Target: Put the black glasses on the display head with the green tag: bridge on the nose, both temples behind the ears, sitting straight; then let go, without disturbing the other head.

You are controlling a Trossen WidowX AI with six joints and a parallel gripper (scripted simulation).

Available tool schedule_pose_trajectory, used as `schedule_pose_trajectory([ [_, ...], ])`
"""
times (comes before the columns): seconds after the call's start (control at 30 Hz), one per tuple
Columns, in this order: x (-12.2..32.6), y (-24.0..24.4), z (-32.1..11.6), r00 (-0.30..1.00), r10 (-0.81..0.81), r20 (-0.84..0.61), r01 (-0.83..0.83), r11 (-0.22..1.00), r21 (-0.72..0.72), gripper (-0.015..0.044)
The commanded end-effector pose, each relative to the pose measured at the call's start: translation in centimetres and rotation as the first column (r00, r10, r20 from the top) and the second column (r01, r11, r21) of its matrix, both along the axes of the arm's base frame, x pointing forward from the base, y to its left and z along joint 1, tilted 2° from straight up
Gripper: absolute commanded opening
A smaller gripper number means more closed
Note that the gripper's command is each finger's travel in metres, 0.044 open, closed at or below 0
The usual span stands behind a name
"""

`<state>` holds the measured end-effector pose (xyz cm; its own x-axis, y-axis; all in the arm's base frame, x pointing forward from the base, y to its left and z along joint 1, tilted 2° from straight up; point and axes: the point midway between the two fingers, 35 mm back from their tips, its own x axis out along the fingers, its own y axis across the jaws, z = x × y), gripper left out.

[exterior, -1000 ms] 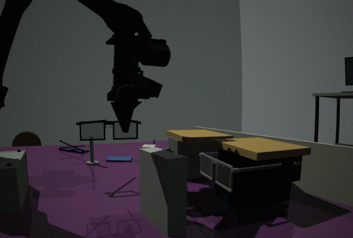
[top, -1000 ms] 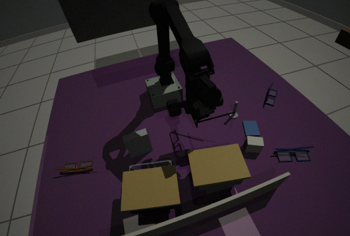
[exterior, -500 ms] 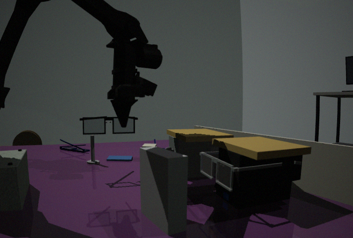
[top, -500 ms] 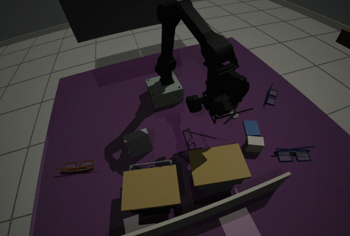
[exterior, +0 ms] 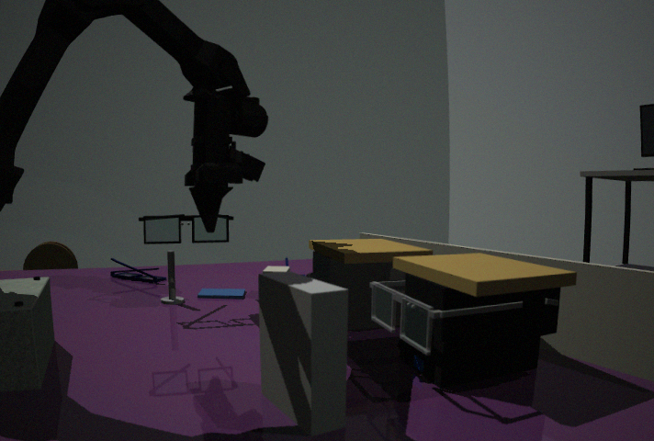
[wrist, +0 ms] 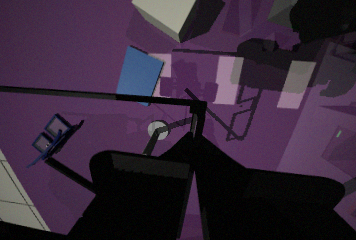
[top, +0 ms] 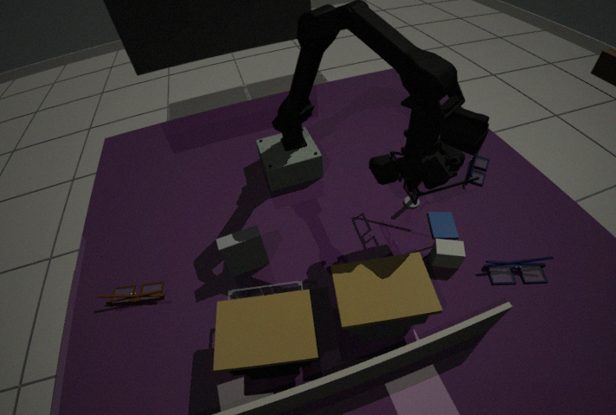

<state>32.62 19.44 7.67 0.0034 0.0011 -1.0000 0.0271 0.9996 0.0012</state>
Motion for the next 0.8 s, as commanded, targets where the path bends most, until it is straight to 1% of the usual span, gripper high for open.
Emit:
schedule_pose_trajectory([
  [0.0,0.1,0.3,-0.1,1.000,-0.014,-0.002,0.014,1.000,0.001,0.0000],
  [0.13,0.2,0.3,-1.4,1.000,-0.014,-0.002,0.014,1.000,0.001,0.0000],
  [0.43,0.1,0.3,-5.9,1.000,-0.014,-0.002,0.014,1.000,0.001,0.0000],
  [0.77,0.6,-0.1,-6.0,1.000,-0.014,-0.002,0.014,1.000,0.001,0.0000],
])
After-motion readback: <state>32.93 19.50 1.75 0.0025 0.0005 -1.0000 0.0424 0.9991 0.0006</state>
